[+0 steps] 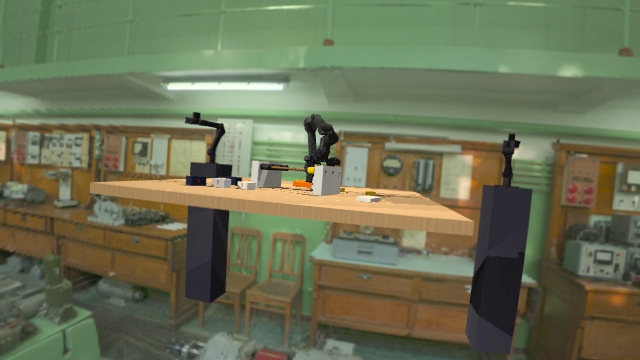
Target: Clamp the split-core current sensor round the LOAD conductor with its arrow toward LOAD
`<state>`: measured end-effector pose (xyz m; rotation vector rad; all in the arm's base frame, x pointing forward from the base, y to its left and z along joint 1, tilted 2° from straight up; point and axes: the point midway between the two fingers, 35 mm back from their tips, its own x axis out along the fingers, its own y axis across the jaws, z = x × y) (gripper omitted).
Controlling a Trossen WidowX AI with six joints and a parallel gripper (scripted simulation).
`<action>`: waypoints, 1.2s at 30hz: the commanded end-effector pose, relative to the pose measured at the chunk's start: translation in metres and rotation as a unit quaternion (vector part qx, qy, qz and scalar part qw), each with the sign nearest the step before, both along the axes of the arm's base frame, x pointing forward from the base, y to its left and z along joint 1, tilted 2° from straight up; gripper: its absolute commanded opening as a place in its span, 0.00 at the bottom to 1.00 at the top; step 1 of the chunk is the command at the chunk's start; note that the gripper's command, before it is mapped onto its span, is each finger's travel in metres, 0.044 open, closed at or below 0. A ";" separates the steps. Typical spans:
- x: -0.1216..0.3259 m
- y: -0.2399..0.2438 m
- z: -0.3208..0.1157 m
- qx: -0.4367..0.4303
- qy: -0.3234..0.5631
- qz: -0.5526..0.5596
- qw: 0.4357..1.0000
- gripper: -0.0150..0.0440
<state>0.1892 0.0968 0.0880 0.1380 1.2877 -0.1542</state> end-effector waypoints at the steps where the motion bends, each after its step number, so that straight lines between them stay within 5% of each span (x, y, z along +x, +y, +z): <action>1: -0.011 0.003 0.038 0.004 -0.010 -0.002 1.000 0.81; 8: -0.015 0.003 0.046 0.002 -0.009 0.005 1.000 0.80; 13: -0.008 0.002 0.048 -0.044 0.028 0.188 0.981 0.80; 23: 0.011 0.000 0.050 -0.091 0.085 0.578 0.807 0.80; 31: 0.018 -0.002 0.051 -0.092 0.088 0.696 0.707 0.80; 36: 0.019 -0.002 0.051 -0.092 0.088 0.698 0.704 0.80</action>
